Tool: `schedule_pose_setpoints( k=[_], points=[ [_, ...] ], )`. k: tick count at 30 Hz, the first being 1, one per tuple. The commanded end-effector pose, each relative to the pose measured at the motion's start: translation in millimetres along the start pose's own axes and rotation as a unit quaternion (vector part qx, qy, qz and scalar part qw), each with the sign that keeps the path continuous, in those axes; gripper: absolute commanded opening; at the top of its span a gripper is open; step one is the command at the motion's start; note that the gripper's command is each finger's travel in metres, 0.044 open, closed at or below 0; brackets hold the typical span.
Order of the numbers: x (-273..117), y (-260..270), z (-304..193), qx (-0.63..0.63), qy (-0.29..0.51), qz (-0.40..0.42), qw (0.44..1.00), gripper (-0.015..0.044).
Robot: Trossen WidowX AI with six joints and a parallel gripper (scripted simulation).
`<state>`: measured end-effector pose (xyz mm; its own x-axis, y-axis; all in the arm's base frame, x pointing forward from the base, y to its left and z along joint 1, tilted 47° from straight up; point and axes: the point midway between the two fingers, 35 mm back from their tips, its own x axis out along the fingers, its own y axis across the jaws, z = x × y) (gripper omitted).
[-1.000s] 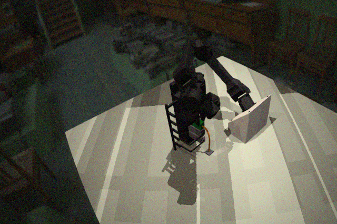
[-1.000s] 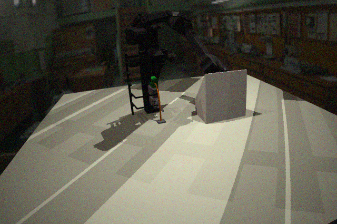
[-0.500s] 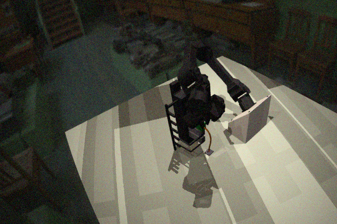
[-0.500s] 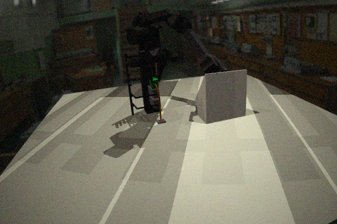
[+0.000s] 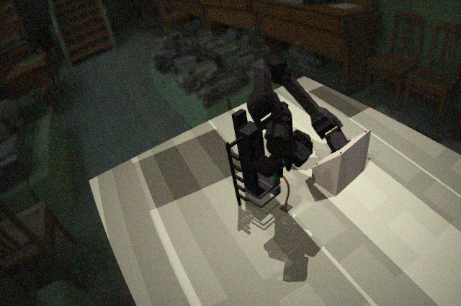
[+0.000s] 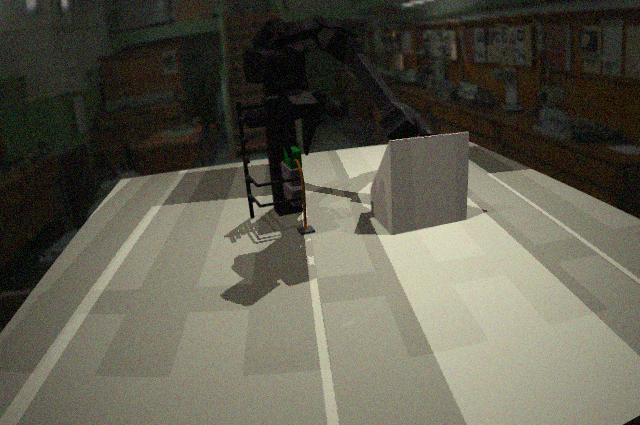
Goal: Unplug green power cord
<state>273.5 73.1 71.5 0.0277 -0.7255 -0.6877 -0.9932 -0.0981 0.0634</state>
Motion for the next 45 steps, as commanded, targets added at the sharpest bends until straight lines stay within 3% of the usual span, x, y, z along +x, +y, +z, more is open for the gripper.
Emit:
schedule_pose_setpoints(
  k=[1, 45],
  points=[
    [0, 0, -1, -0.001, 0.001, 0.001, 1.0, 0.016],
    [2, 1, -35, -0.004, 0.003, 0.0, 1.0, 0.016]
  ],
)
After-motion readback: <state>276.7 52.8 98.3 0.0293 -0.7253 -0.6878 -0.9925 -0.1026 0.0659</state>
